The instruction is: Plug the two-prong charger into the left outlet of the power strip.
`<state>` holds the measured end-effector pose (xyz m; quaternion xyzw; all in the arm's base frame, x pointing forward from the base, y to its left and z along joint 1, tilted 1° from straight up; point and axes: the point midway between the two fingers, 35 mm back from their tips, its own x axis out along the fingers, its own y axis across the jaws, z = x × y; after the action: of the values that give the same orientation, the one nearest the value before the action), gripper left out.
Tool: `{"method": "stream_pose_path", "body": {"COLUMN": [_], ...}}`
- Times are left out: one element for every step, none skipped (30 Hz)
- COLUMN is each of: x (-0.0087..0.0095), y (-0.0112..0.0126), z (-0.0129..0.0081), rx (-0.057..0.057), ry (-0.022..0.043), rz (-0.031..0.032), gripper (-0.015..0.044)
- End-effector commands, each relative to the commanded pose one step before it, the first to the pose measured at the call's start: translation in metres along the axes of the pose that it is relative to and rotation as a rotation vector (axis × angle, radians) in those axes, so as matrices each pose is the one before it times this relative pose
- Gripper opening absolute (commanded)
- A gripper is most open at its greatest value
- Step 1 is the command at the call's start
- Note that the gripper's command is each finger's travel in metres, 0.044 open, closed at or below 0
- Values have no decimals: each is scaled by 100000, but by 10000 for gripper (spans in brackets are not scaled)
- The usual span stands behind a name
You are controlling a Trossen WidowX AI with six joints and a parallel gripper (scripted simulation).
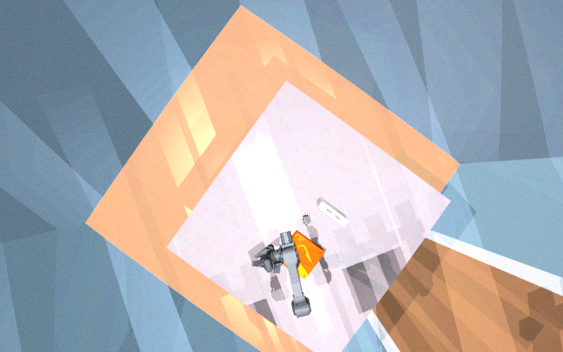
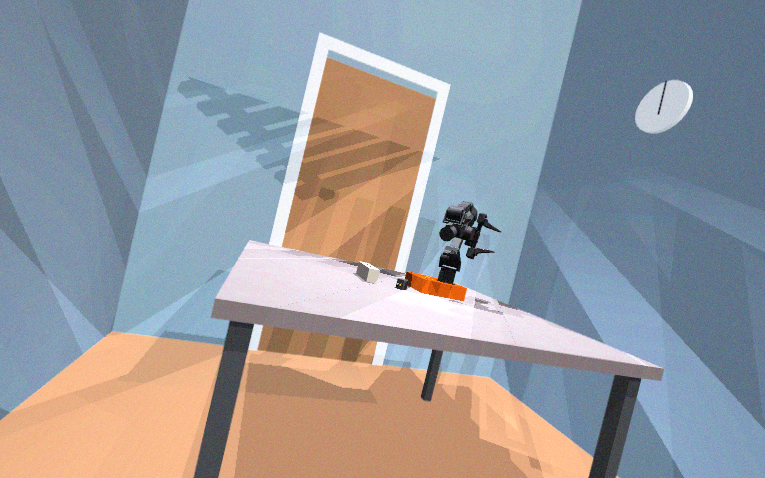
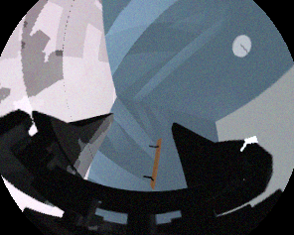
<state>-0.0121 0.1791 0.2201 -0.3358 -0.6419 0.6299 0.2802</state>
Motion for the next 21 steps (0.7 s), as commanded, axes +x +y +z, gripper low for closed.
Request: {"method": "stream_pose_path", "body": {"x": [-8,-25,-42,-52,-53,-53,-54,-55,-55,-56,-57,-57,-58,-58,-59,-59,-60,-60,-61,-61,-134], "y": [29,86,145,178,182,186,190,193,197,200,203,206,209,212,214,217,219,221,223,225,406], "z": [-18,-54,-89,-103,-99,-94,-89,-84,-79,-74,-69,-64,-58,-52,-47,-41,-35,-29,-22,-16,-55], "rx": [-440,-1318,-2194,-2637,-2631,-2626,-2621,-2615,-2610,-2604,-2599,-2593,-2588,-2582,-2577,-2571,-2566,-2560,-2554,-2549,-2008], "ry": [13,35,43,28,2,-25,-52,-78,-105,-132,-159,-186,-213,-240,-267,-294,-321,-348,-374,-401,85], "rz": [184,554,924,1115,1117,1119,1119,1119,1118,1117,1115,1112,1109,1104,1100,1094,1088,1081,1073,1065,1719], "gripper": [426,440,440,440,440,440,440,440,440,440,440,440,440,440,440,440,440,440,440,440,440]}}
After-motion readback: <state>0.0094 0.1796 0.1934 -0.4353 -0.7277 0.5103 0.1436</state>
